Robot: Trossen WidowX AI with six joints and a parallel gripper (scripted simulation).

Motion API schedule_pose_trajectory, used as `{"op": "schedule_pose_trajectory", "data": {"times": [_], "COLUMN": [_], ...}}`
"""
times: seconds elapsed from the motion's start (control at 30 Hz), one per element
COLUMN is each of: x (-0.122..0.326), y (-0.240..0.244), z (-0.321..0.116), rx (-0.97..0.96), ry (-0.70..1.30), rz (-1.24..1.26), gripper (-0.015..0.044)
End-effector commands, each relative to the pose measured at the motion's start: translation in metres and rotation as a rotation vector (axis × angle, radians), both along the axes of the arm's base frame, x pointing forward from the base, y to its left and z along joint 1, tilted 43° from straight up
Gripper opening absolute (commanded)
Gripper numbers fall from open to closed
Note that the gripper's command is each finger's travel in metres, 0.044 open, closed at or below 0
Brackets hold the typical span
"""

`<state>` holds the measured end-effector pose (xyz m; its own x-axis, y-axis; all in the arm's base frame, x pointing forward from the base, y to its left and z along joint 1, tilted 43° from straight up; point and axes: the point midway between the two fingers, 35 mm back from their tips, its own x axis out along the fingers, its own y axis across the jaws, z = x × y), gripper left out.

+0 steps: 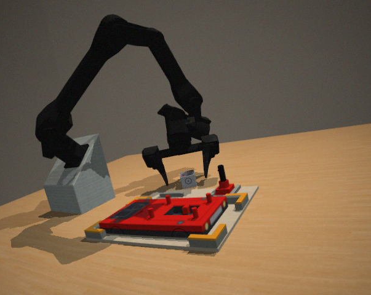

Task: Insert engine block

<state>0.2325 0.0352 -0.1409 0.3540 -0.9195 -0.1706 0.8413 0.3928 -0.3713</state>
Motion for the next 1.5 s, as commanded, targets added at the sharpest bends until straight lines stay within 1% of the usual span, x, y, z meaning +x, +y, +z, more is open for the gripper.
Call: {"op": "schedule_pose_trajectory", "data": {"times": [0.0, 0.23, 0.97, 1.2, 1.47], "x": [-0.003, -0.013, -0.013, -0.013, -0.01], "y": [0.016, 0.04, 0.036, 0.03, 0.029], "z": [0.001, 0.004, 0.004, 0.014, 0.023], "rx": [0.011, 0.014, 0.009, 0.131, 0.352], "ry": [-0.011, -0.01, 0.0, 0.098, 0.198], "rz": [0.002, 0.001, 0.005, -0.127, -0.24], "gripper": [0.044, 0.044, 0.044, 0.044, 0.044]}}
